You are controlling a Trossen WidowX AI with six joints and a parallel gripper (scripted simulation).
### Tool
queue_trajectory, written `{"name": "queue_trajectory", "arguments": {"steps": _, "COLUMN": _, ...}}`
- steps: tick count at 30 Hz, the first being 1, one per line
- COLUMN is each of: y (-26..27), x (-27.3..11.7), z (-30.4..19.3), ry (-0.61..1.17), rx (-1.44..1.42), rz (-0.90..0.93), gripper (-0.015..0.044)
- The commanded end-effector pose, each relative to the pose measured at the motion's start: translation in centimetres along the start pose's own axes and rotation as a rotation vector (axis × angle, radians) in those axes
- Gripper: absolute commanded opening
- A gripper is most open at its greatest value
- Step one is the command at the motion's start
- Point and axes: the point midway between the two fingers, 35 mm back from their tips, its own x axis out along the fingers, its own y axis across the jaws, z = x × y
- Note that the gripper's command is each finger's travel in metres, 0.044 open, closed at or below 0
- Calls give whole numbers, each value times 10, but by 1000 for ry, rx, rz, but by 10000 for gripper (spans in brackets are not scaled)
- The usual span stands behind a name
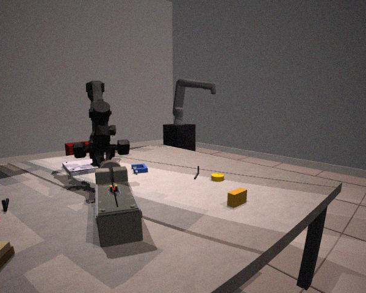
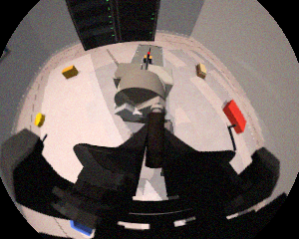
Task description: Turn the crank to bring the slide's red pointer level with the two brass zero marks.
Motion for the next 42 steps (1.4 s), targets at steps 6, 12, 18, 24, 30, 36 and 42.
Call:
{"name": "queue_trajectory", "arguments": {"steps": 6, "y": 1, "x": -1, "z": 1, "ry": -4, "rx": 4, "rz": 2, "gripper": 0}}
{"name": "queue_trajectory", "arguments": {"steps": 12, "y": 1, "x": -1, "z": 1, "ry": -4, "rx": 4, "rz": 2, "gripper": 0}}
{"name": "queue_trajectory", "arguments": {"steps": 18, "y": 1, "x": -1, "z": 1, "ry": -4, "rx": 4, "rz": 2, "gripper": 0}}
{"name": "queue_trajectory", "arguments": {"steps": 24, "y": 0, "x": 0, "z": 0, "ry": 0, "rx": 0, "rz": 0, "gripper": 0}}
{"name": "queue_trajectory", "arguments": {"steps": 30, "y": 0, "x": 0, "z": 0, "ry": 0, "rx": 0, "rz": 0, "gripper": 26}}
{"name": "queue_trajectory", "arguments": {"steps": 36, "y": 0, "x": 0, "z": 0, "ry": 0, "rx": 0, "rz": 0, "gripper": 184}}
{"name": "queue_trajectory", "arguments": {"steps": 42, "y": 0, "x": 0, "z": 0, "ry": 0, "rx": 0, "rz": 0, "gripper": 341}}
